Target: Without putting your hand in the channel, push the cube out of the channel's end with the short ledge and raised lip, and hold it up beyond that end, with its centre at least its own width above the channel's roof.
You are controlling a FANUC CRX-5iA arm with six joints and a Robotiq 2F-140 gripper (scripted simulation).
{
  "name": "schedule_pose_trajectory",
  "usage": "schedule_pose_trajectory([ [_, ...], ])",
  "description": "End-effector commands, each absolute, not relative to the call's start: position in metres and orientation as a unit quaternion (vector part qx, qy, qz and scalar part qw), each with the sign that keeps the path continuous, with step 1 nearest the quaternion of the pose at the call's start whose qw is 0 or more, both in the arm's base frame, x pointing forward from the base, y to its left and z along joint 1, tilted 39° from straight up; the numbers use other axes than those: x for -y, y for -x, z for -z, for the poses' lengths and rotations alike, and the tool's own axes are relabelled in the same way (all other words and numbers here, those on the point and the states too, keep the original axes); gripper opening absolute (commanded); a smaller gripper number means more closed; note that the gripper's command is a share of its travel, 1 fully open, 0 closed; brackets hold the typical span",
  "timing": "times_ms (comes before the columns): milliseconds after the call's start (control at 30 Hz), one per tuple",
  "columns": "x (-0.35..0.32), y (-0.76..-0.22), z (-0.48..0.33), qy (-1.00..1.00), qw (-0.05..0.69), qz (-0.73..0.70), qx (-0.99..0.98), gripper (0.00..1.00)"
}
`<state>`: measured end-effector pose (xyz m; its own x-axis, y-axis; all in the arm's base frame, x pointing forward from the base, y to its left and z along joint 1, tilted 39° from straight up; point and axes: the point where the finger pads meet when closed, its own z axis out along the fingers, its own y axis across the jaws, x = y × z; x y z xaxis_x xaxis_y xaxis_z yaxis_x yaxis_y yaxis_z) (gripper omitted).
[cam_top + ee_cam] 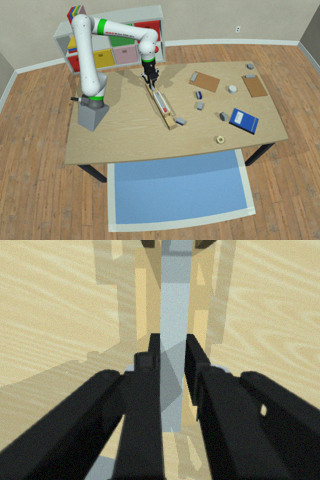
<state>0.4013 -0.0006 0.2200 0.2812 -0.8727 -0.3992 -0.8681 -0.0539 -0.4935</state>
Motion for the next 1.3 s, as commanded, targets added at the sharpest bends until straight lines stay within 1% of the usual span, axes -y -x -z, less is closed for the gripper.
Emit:
schedule_pose_trajectory([
  [0, 0.008, -0.404, -0.217, 0.726, 0.338, 0.003, -0.599, 0.10],
  [500, 0.041, -0.415, -0.202, 0.726, 0.338, 0.003, -0.599, 0.10],
  [1267, 0.051, -0.418, -0.198, 0.726, 0.338, 0.003, -0.599, 0.10],
])
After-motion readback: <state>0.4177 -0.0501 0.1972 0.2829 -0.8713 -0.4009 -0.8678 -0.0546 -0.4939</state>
